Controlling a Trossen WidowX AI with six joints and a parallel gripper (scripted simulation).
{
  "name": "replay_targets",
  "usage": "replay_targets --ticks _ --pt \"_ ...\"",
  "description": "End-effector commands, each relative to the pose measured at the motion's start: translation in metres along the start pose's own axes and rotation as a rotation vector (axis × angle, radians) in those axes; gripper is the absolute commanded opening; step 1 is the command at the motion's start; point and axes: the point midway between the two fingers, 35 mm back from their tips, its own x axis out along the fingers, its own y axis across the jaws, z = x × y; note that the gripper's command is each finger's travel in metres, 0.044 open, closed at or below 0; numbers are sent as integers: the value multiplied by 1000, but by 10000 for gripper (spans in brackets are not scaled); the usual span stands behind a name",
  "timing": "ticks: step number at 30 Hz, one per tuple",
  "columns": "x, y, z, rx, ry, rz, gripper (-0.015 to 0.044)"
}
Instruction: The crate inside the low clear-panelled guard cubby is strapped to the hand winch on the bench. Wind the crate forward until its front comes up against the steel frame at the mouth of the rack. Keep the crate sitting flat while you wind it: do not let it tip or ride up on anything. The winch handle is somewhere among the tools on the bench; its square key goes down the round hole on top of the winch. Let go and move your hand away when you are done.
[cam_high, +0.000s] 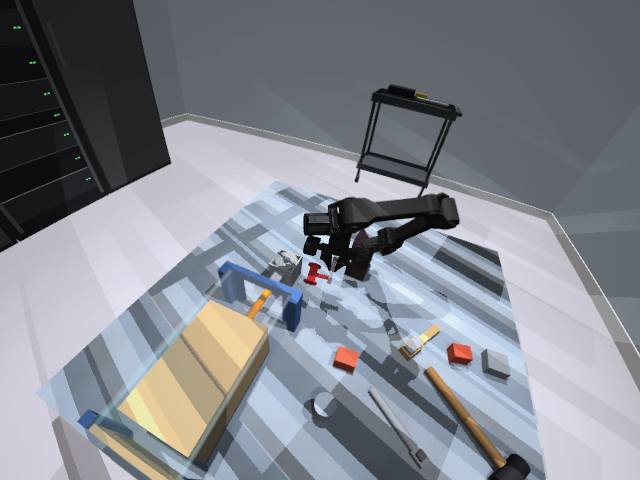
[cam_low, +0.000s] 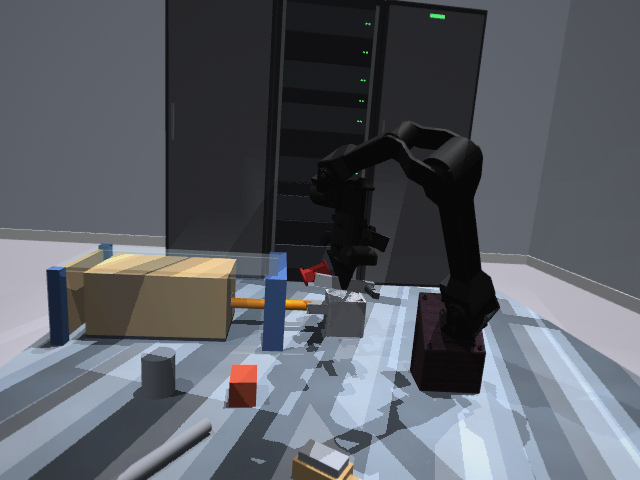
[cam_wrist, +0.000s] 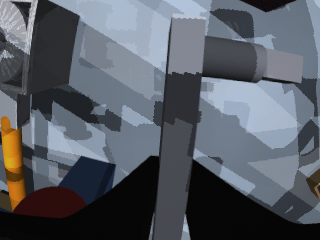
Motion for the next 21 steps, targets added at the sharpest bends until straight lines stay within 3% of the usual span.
replay_targets --ticks 1,21 --pt "-1 -2 -1 0 0 48 0" --pt "-1 -3 -2 0 1 378 0"
